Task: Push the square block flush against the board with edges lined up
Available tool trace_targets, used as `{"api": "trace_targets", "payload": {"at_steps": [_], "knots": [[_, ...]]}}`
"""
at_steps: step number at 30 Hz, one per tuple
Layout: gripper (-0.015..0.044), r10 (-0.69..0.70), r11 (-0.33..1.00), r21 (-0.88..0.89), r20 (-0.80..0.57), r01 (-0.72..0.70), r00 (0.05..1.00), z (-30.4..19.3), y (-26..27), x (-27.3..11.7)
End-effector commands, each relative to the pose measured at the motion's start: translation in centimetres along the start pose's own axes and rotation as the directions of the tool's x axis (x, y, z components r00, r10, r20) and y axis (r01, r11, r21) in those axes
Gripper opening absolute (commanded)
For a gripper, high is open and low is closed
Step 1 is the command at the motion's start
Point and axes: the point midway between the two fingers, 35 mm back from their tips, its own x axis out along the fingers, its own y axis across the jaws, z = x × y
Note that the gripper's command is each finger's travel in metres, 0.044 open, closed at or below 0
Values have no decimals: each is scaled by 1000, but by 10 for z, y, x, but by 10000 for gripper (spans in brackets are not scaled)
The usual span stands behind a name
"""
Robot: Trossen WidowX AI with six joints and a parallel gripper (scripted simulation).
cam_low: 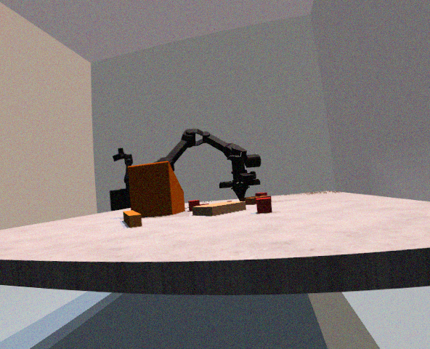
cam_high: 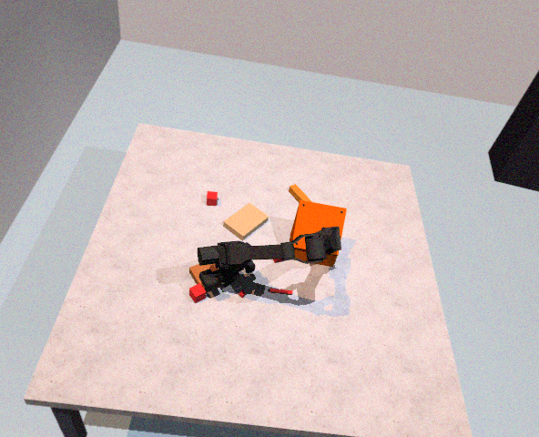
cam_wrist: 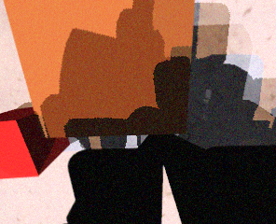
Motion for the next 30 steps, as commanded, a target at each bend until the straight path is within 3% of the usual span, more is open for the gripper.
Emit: {"api": "trace_targets", "payload": {"at_steps": [1,30], "knots": [[0,-3,1000,3,2,3,1000,7,-1,1],[0,-4,1000,3,3,4,1000,31,2,1]]}}
